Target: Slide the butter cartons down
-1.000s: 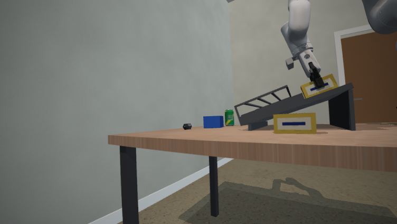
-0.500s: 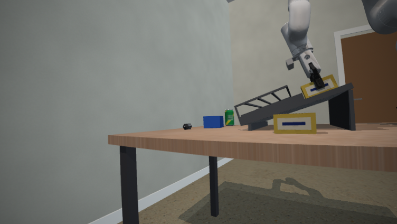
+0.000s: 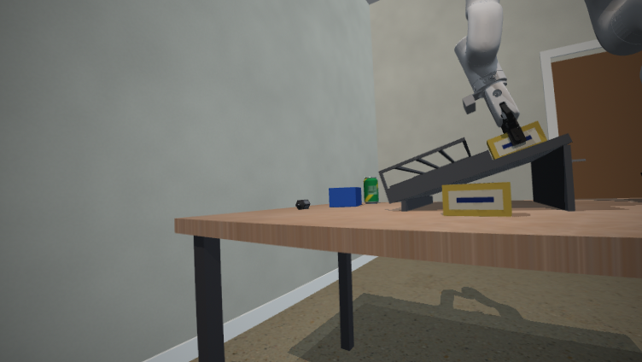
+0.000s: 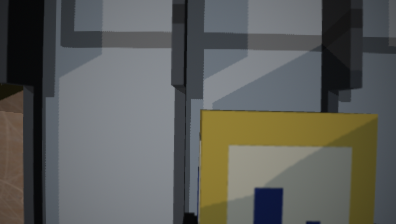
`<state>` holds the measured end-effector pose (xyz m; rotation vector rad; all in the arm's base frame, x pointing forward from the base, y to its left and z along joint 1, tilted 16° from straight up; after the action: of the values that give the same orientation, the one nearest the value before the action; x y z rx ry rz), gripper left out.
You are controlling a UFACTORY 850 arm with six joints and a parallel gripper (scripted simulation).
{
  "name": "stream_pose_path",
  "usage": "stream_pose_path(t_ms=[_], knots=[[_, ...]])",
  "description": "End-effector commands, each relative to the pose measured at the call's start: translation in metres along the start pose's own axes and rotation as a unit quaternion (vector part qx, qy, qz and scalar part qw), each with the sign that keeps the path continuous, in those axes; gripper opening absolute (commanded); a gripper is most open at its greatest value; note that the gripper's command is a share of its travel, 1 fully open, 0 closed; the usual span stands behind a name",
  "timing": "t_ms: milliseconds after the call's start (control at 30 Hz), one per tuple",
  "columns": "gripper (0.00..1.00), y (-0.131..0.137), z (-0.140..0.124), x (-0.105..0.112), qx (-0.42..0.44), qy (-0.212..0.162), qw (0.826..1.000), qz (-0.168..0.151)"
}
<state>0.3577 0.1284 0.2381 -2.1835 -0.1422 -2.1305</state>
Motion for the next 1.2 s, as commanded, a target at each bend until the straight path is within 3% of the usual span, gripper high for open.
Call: stream_pose_path(t_ms=[0, 1167], knots=[[0.0, -0.0001, 0.0006, 0.0003, 0.0, 0.001, 1.0, 0.0], [0.0, -0.0002, 0.001, -0.0046, 0.0, 0.001, 1.0, 0.0]])
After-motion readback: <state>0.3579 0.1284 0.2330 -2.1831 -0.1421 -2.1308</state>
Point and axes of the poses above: the point where the finger pads meet when closed, its own x axis back along the fingers, its own y axis across the jaws, z = x × y, the point moved 6 cm from there along x, back along the fingers, and after that the axes turned 3 degrees about -x, right-handed, at the moved point
